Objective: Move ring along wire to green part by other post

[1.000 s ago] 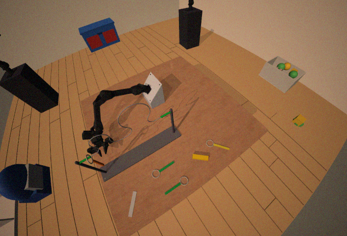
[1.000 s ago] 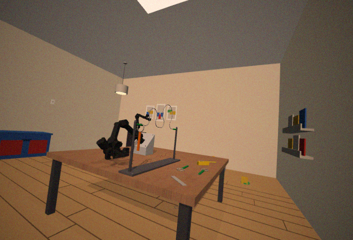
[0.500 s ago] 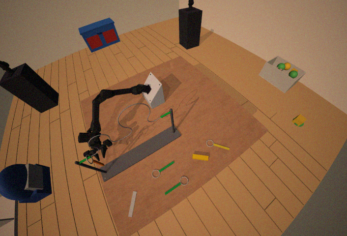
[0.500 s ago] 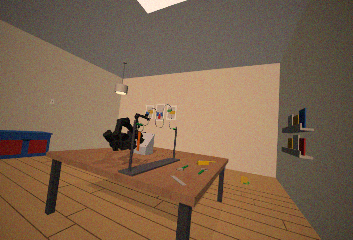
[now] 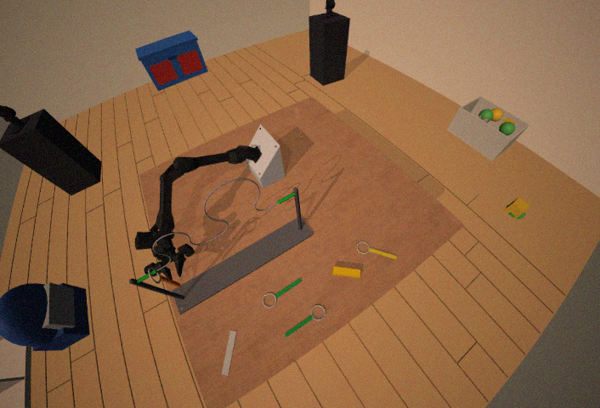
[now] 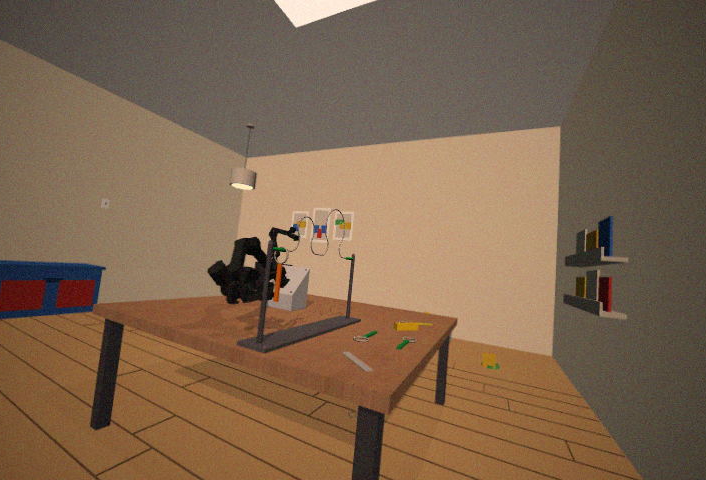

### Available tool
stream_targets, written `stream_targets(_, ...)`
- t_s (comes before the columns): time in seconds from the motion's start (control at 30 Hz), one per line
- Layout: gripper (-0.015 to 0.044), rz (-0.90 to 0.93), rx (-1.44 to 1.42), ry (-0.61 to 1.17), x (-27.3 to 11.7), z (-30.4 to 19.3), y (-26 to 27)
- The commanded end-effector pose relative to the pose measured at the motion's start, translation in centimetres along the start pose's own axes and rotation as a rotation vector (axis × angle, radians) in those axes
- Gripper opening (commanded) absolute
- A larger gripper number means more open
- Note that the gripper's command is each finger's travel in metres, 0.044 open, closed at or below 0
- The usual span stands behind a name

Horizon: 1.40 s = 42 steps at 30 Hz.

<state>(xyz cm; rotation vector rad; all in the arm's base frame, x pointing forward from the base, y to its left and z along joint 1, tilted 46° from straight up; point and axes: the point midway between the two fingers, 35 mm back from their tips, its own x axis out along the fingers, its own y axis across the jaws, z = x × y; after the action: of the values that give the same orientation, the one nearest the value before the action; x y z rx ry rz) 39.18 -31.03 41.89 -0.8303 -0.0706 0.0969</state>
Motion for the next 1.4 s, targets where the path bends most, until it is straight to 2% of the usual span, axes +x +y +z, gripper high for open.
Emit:
stream_targets(0.0, 0.016, -0.006, -0.011, 0.0, 0.6, 0.2, -0.3)
stream_targets(1.07, 0.016, -0.009, -0.01, -0.003, 5.7, 0.3, -0.2)
stream_targets(1.37, 0.016, -0.009, -0.01, -0.003, 6.0, 0.3, -0.2)
